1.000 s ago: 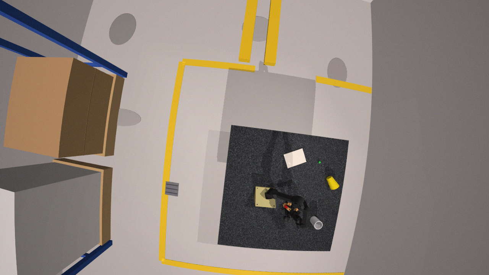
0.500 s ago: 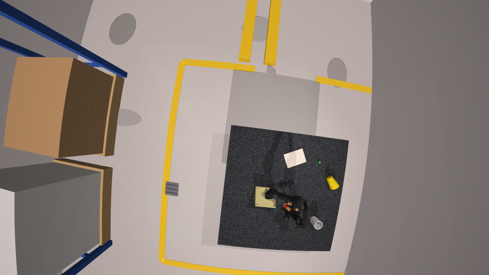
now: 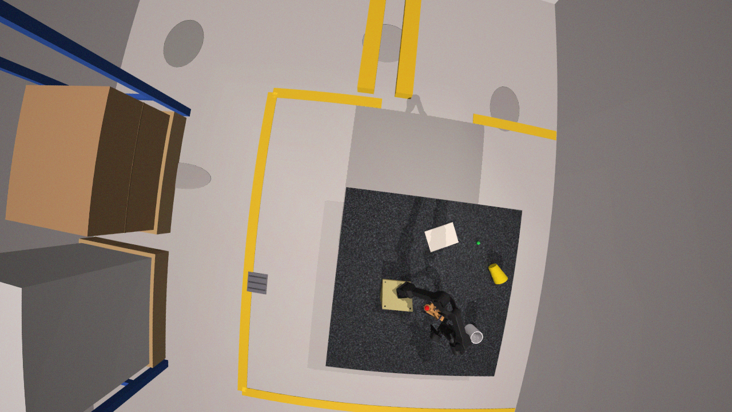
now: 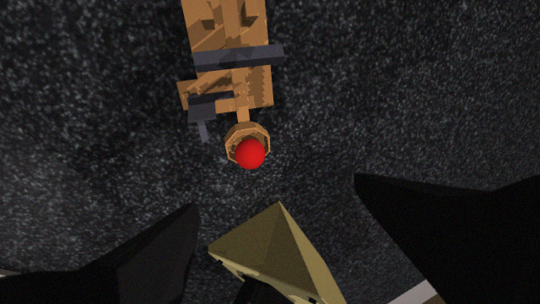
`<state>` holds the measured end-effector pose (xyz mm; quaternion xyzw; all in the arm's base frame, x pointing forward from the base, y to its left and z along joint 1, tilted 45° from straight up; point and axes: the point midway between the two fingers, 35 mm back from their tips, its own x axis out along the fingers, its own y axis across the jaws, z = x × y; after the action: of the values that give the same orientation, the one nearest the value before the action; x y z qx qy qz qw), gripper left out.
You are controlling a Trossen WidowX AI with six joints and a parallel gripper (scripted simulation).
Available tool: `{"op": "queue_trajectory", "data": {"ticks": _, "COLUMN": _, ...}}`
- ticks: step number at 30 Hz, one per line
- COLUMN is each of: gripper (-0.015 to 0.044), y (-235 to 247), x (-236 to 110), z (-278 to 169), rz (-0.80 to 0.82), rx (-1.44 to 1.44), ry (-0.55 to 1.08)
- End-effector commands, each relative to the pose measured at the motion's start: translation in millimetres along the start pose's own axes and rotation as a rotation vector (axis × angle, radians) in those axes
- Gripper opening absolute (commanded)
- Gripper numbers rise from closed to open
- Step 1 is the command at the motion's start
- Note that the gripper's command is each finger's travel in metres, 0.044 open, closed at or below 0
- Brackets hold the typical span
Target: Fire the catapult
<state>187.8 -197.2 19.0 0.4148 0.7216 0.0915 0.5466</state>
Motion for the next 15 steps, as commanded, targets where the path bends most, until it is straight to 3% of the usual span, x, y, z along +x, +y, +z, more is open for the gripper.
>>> {"op": "queue_trajectory", "data": {"ticks": 1, "gripper": 0.044, "y": -7.7, "x": -10.5, "z": 37.0, "rz": -0.007, "rx": 0.006, "ry": -0.11}}
{"op": "queue_trajectory", "data": {"ticks": 15, "gripper": 0.044, "y": -25.5, "x": -79.2, "z": 173.8, "rz": 0.031, "rx": -0.042, "ry": -0.573}}
